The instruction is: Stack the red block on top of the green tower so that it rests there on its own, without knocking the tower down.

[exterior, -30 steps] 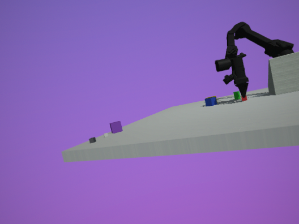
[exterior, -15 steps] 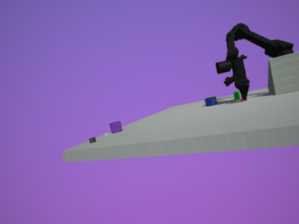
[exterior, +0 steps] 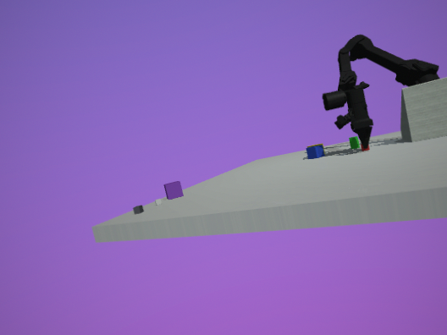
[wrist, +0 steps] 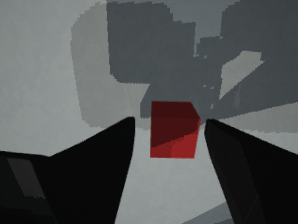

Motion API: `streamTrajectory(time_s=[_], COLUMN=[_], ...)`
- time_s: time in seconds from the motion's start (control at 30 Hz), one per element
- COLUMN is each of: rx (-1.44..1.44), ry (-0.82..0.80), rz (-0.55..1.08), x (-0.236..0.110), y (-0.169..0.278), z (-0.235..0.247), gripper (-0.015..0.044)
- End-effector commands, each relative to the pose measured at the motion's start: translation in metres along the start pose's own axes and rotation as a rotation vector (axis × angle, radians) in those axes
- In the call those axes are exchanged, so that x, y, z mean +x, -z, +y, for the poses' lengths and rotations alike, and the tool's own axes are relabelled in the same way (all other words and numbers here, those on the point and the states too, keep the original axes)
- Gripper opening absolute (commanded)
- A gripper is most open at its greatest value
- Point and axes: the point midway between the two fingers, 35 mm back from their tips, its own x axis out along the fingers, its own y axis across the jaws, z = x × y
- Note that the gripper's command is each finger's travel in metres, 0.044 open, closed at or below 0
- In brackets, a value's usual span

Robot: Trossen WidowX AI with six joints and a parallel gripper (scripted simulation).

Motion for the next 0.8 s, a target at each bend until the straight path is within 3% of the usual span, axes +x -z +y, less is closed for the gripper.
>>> streamTrajectory(time_s=[0.0, 0.3, 0.77], rx=[-0.002, -0.002, -0.002], ry=[0.003, 0.002, -0.002], rz=[-0.001, -0.001, -0.002], x=[0.0, -0.002, -0.063], y=[0.0, 0.0, -0.001], z=[0.0, 0.0, 0.001], gripper=[0.0099, 0.0, 0.0])
